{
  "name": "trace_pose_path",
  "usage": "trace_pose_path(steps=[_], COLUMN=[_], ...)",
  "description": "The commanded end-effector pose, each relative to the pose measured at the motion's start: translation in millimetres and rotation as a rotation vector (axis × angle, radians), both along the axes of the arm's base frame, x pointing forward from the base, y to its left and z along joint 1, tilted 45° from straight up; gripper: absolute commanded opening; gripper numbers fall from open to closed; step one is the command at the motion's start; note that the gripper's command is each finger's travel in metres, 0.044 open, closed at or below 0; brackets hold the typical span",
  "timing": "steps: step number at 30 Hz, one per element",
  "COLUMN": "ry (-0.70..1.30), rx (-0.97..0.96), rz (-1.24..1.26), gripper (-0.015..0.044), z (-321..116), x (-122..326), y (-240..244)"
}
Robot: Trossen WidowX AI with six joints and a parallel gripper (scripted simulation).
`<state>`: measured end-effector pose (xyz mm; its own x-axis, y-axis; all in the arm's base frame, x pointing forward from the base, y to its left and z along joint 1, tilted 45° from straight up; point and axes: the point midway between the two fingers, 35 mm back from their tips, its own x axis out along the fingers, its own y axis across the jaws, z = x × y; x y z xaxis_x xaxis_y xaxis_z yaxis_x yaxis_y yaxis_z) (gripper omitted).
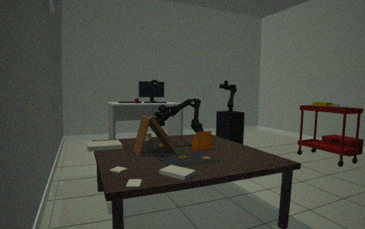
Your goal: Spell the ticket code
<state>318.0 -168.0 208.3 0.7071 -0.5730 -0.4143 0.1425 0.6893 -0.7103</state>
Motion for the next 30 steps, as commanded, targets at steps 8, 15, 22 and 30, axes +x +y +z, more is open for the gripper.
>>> trace_pose_path(steps=[8,15,22,30], ry=[-0.001,-0.001,-0.001,-0.001], rx=[0.003,0.003,0.003,0.004], rz=[-0.005,-0.005,-0.005,-0.005], gripper=[0.0,0.0,0.0,0.0], z=[-5.2,-7.9,-10.5,-13.3], x=[0.4,0.9,1.5,2.1], y=[3.3,5.6,7.9,10.7])
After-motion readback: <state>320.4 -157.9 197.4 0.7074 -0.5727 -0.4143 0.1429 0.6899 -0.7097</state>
